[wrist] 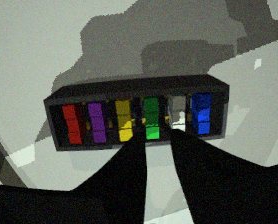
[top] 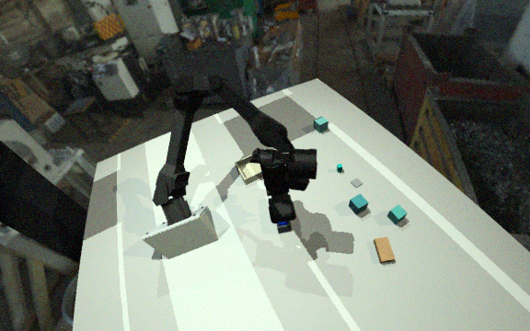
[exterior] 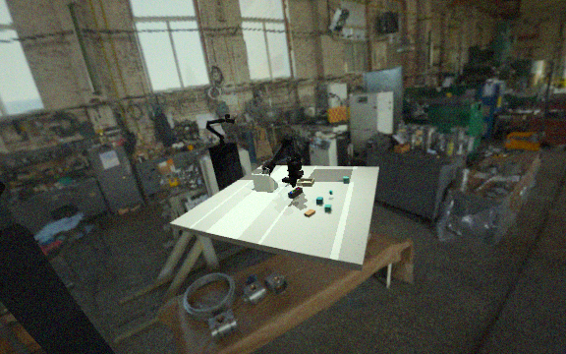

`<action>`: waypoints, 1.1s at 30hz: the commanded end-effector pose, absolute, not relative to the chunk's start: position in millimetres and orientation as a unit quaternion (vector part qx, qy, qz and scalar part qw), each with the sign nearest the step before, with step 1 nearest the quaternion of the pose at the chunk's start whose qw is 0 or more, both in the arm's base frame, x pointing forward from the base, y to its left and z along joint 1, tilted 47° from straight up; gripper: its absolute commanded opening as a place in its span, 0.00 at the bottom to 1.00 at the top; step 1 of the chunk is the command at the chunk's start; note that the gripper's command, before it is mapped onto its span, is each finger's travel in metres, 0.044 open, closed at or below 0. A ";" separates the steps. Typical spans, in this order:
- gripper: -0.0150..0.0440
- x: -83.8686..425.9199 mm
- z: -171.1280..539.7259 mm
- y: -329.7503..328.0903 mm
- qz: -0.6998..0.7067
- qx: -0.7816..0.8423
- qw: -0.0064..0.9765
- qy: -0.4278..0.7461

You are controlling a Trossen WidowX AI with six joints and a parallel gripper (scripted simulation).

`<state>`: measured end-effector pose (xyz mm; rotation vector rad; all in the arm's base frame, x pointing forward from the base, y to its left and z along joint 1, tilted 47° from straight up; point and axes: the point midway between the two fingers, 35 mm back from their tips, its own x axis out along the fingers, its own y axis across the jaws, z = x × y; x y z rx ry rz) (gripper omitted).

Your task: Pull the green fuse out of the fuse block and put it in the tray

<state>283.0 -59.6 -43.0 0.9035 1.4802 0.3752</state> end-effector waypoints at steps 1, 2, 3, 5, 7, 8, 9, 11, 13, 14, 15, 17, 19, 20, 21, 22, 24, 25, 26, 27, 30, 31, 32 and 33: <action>0.37 282.9 -45.7 -56.2 0.163 0.396 0.630 0.648; 0.37 283.0 -46.4 -55.5 0.163 0.396 0.630 0.647; 0.37 283.1 -47.1 -54.8 0.163 0.396 0.630 0.647; 0.37 283.3 -48.4 -53.3 0.163 0.396 0.630 0.647; 0.37 283.5 -49.7 -51.9 0.163 0.396 0.630 0.647; 0.37 283.5 -50.4 -51.2 0.163 0.396 0.630 0.647; 0.37 283.6 -51.1 -50.4 0.163 0.396 0.630 0.647; 0.37 283.7 -52.3 -49.0 0.163 0.396 0.630 0.647; 0.37 283.8 -53.6 -47.5 0.163 0.396 0.630 0.647; 0.37 283.8 -54.3 -46.8 0.163 0.396 0.630 0.647; 0.37 283.9 -54.9 -46.0 0.163 0.396 0.630 0.647; 0.37 283.9 -56.2 -44.5 0.163 0.396 0.630 0.647; 0.37 283.9 -57.4 -43.0 0.164 0.396 0.630 0.647; 0.37 283.9 -58.0 -42.3 0.164 0.396 0.630 0.647; 0.37 283.8 -58.7 -41.5 0.164 0.396 0.630 0.647; 0.37 283.8 -59.1 -40.9 0.164 0.397 0.630 0.647; 0.37 283.8 -59.5 -40.4 0.164 0.397 0.630 0.647; 0.37 283.8 -59.5 -40.4 0.164 0.397 0.630 0.647; 0.37 283.8 -59.5 -40.4 0.164 0.397 0.630 0.647; 0.37 283.8 -59.5 -40.4 0.164 0.397 0.630 0.647; 0.37 283.8 -59.5 -40.4 0.164 0.397 0.630 0.647; 0.37 283.8 -59.5 -40.4 0.164 0.397 0.630 0.647; 0.37 283.8 -59.5 -40.4 0.164 0.397 0.630 0.647; 0.37 283.8 -59.5 -40.4 0.164 0.397 0.630 0.647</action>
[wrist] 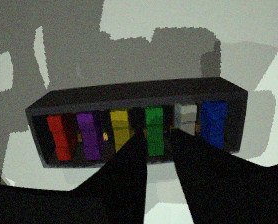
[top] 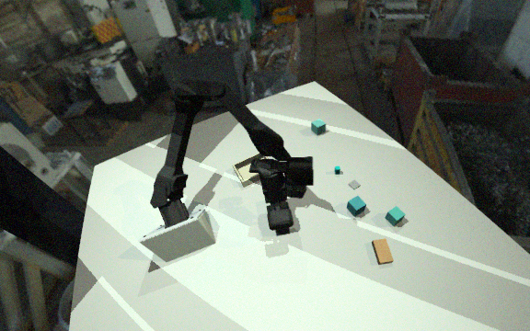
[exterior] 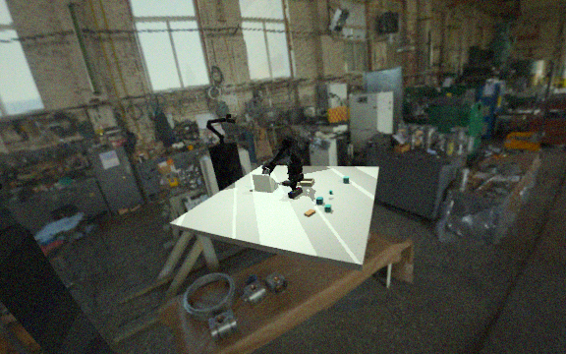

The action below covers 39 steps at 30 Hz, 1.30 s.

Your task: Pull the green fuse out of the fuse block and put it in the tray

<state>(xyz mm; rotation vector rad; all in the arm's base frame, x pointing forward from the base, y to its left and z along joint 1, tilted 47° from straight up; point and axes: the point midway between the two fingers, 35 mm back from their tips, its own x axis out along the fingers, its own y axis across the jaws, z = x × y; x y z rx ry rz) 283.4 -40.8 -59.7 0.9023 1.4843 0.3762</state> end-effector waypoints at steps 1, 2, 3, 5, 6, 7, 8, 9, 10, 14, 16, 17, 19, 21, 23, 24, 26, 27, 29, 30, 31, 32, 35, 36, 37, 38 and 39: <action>0.37 283.8 -59.5 -40.4 0.164 0.397 0.630 0.647; 0.37 283.8 -59.7 -40.3 0.164 0.397 0.630 0.647; 0.37 283.9 -59.9 -40.1 0.164 0.397 0.630 0.647; 0.37 284.0 -60.6 -39.3 0.164 0.397 0.630 0.647; 0.37 284.1 -61.1 -38.7 0.164 0.397 0.630 0.647; 0.37 284.2 -61.7 -38.1 0.164 0.397 0.630 0.647; 0.37 284.3 -62.3 -37.5 0.164 0.397 0.630 0.647; 0.37 284.4 -62.9 -36.8 0.164 0.397 0.630 0.647; 0.37 284.5 -63.6 -36.1 0.164 0.397 0.630 0.647; 0.37 284.8 -66.0 -33.5 0.164 0.397 0.630 0.647; 0.37 284.9 -66.4 -33.1 0.164 0.397 0.630 0.647; 0.37 284.9 -66.4 -33.1 0.164 0.397 0.630 0.647; 0.35 284.7 -65.8 -34.3 0.164 0.394 0.631 0.648; 0.32 284.7 -65.8 -34.3 0.164 0.394 0.631 0.648; 0.30 284.7 -65.8 -34.3 0.164 0.394 0.631 0.648; 0.29 284.7 -65.8 -34.3 0.164 0.394 0.631 0.648; 0.27 284.7 -65.8 -34.3 0.164 0.394 0.631 0.648; 0.26 284.7 -65.8 -34.3 0.164 0.394 0.631 0.648; 0.25 284.7 -65.8 -34.3 0.164 0.394 0.631 0.648; 0.25 284.7 -65.8 -34.3 0.164 0.394 0.631 0.648; 0.25 284.7 -65.8 -34.4 0.164 0.394 0.631 0.648; 0.25 284.6 -65.6 -34.6 0.164 0.394 0.631 0.648; 0.25 284.6 -64.7 -35.6 0.164 0.394 0.631 0.648; 0.25 284.6 -64.4 -36.0 0.164 0.394 0.631 0.648; 0.25 284.5 -64.1 -36.4 0.164 0.394 0.631 0.648; 0.25 284.5 -63.8 -36.7 0.164 0.394 0.631 0.648; 0.25 284.5 -63.4 -37.1 0.164 0.394 0.631 0.648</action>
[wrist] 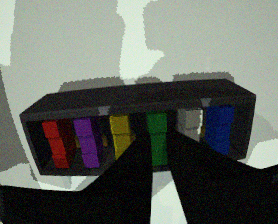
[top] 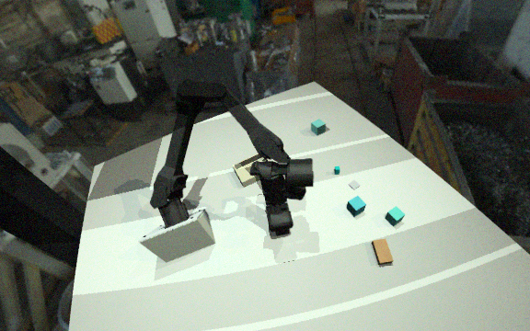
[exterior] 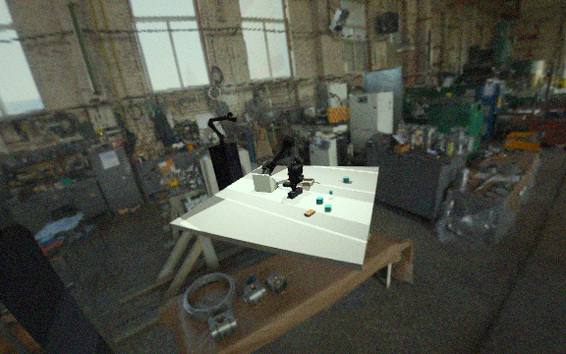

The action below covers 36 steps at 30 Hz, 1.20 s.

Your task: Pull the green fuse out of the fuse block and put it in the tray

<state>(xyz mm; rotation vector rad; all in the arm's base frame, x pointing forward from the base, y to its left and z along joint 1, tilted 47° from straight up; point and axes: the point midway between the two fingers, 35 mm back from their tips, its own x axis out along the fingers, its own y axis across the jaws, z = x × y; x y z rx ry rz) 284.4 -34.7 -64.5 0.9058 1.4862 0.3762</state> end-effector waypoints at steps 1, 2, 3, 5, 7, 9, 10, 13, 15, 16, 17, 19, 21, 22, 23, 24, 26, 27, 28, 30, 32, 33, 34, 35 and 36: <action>0.25 284.5 -63.1 -37.4 0.164 0.394 0.631 0.648; 0.25 284.4 -62.8 -37.8 0.164 0.394 0.631 0.648; 0.25 284.4 -62.5 -38.2 0.164 0.394 0.631 0.648; 0.25 284.3 -61.8 -38.9 0.164 0.394 0.631 0.648; 0.25 284.3 -61.2 -39.6 0.164 0.394 0.631 0.648; 0.25 284.2 -60.6 -40.4 0.164 0.394 0.631 0.648; 0.25 284.2 -60.2 -40.7 0.164 0.394 0.631 0.648; 0.25 284.1 -59.3 -41.8 0.164 0.394 0.631 0.648; 0.25 284.0 -58.6 -42.5 0.164 0.394 0.631 0.648; 0.25 284.0 -58.3 -42.9 0.164 0.395 0.631 0.648; 0.25 283.9 -57.9 -43.2 0.164 0.395 0.631 0.648; 0.25 283.8 -57.3 -44.0 0.164 0.395 0.631 0.648; 0.25 283.8 -56.6 -44.7 0.164 0.395 0.631 0.648; 0.25 283.7 -56.3 -45.1 0.164 0.395 0.631 0.648; 0.25 283.7 -56.0 -45.4 0.164 0.395 0.631 0.648; 0.25 283.6 -55.6 -45.8 0.164 0.395 0.631 0.648; 0.25 283.5 -55.0 -46.5 0.163 0.395 0.631 0.648; 0.25 283.5 -54.6 -46.8 0.163 0.395 0.631 0.648; 0.25 283.4 -54.3 -47.2 0.163 0.395 0.631 0.648; 0.25 283.3 -53.6 -47.9 0.163 0.395 0.631 0.648; 0.25 283.2 -53.0 -48.6 0.163 0.395 0.631 0.648; 0.25 283.2 -52.6 -49.0 0.163 0.395 0.631 0.648; 0.25 283.1 -52.3 -49.4 0.163 0.395 0.631 0.648; 0.25 283.1 -51.9 -49.7 0.163 0.395 0.631 0.648; 0.25 283.0 -51.6 -50.1 0.163 0.395 0.631 0.648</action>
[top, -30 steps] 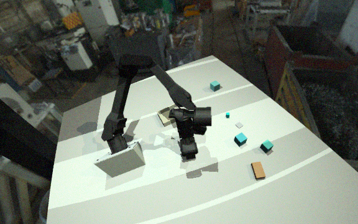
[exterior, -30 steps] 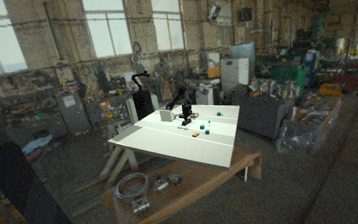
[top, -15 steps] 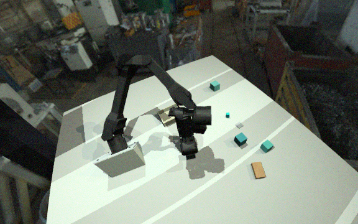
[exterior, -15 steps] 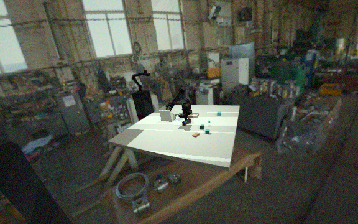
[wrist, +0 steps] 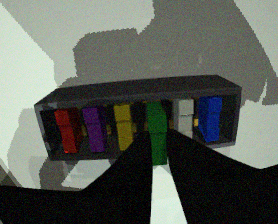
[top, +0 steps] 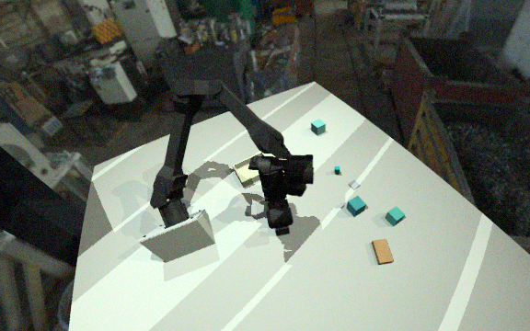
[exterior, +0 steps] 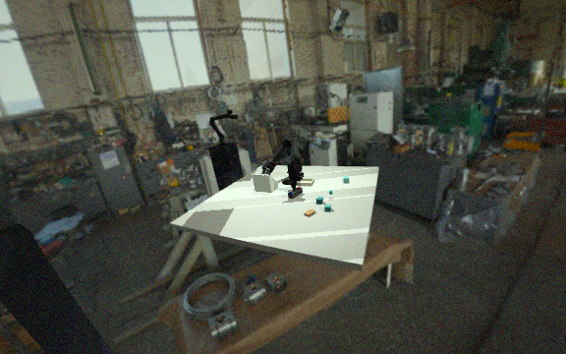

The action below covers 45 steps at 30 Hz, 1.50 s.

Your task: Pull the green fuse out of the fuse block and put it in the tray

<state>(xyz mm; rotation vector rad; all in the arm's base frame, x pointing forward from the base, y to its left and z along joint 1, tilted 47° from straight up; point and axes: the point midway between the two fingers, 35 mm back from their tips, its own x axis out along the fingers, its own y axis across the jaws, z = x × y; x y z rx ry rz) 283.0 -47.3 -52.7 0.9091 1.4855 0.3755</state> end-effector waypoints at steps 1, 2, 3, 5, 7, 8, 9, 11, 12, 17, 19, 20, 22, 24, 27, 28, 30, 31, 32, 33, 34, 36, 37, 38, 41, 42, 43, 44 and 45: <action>0.25 283.0 -51.3 -50.4 0.163 0.395 0.631 0.648; 0.25 282.9 -50.9 -50.8 0.163 0.395 0.631 0.648; 0.25 282.8 -50.6 -51.1 0.163 0.395 0.631 0.648; 0.25 282.7 -49.9 -51.8 0.163 0.395 0.631 0.648; 0.25 282.6 -49.2 -52.6 0.163 0.395 0.631 0.648; 0.25 282.6 -48.9 -52.9 0.163 0.395 0.631 0.648; 0.25 282.5 -48.5 -53.3 0.163 0.395 0.631 0.648; 0.25 282.4 -47.8 -54.0 0.163 0.395 0.631 0.648; 0.25 282.3 -47.5 -54.3 0.163 0.395 0.630 0.648; 0.25 282.0 -45.8 -56.1 0.163 0.395 0.630 0.648; 0.25 281.8 -45.1 -56.8 0.163 0.396 0.630 0.648; 0.25 281.8 -44.7 -57.1 0.163 0.396 0.630 0.648; 0.25 281.6 -44.0 -57.8 0.163 0.396 0.630 0.648; 0.25 281.5 -43.3 -58.5 0.163 0.396 0.630 0.648; 0.25 281.2 -42.3 -59.5 0.163 0.396 0.630 0.648; 0.25 281.2 -42.0 -59.9 0.163 0.396 0.630 0.648; 0.25 281.0 -41.3 -60.5 0.163 0.396 0.630 0.648; 0.25 281.0 -41.0 -60.8 0.163 0.396 0.630 0.648; 0.25 280.9 -40.7 -61.1 0.163 0.396 0.630 0.648; 0.25 280.8 -40.4 -61.5 0.163 0.396 0.630 0.648; 0.25 280.7 -40.0 -61.8 0.163 0.396 0.630 0.648; 0.25 280.7 -39.3 -62.6 0.163 0.396 0.630 0.648; 0.25 280.6 -38.5 -63.5 0.163 0.396 0.630 0.648; 0.25 280.4 -37.4 -64.7 0.163 0.396 0.630 0.648; 0.25 280.0 -34.2 -68.2 0.163 0.396 0.630 0.648; 0.25 279.8 -33.1 -69.4 0.163 0.396 0.630 0.648; 0.25 279.6 -32.0 -70.6 0.163 0.396 0.630 0.648; 0.25 279.4 -30.9 -71.7 0.163 0.396 0.630 0.648; 0.25 279.2 -29.7 -72.9 0.163 0.396 0.630 0.648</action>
